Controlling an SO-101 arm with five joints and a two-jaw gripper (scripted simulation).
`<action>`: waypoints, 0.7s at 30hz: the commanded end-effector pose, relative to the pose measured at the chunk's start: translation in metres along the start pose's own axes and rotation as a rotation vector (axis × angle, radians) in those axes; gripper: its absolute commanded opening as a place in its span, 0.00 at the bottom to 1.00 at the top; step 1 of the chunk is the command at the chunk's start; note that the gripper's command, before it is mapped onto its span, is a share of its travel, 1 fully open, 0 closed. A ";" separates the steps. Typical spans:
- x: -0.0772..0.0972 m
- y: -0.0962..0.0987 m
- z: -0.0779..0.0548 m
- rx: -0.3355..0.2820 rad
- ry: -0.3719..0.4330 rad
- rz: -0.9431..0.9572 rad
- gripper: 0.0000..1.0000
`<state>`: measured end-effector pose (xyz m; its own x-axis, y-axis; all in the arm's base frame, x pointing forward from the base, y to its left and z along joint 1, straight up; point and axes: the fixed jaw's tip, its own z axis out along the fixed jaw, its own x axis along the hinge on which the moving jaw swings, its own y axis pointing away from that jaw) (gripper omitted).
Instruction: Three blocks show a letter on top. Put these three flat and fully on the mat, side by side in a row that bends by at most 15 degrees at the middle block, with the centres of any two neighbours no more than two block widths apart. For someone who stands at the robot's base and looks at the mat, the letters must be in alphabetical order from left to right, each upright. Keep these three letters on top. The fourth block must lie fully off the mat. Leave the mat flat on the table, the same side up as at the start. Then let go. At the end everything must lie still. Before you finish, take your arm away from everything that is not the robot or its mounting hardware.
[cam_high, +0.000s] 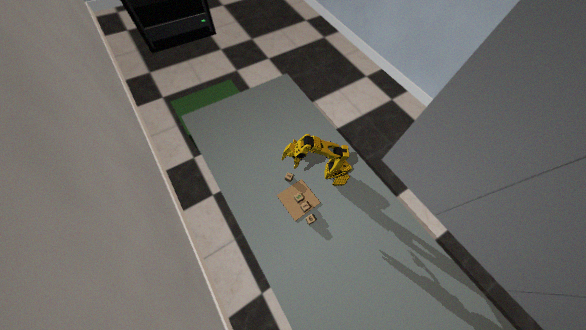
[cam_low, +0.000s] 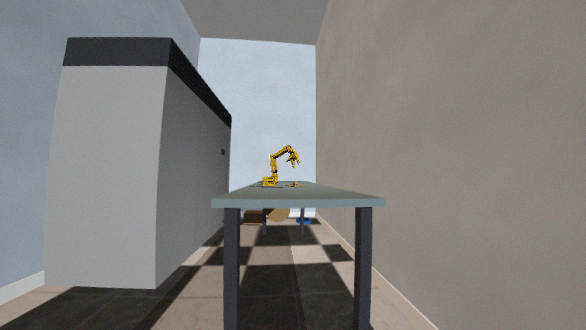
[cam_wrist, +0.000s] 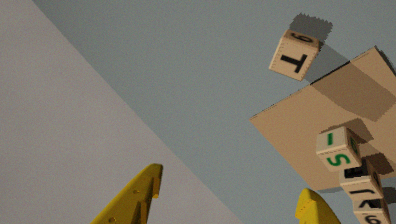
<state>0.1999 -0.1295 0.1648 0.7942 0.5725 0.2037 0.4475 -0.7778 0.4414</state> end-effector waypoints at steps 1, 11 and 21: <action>0.005 0.013 -0.018 -0.106 0.046 -0.005 0.35; 0.004 0.012 -0.012 -0.080 0.034 -0.005 0.35; -0.003 -0.003 0.034 0.121 -0.057 -0.005 0.35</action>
<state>0.2044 -0.1324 0.1232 0.8191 0.5589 0.1293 0.5092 -0.8121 0.2848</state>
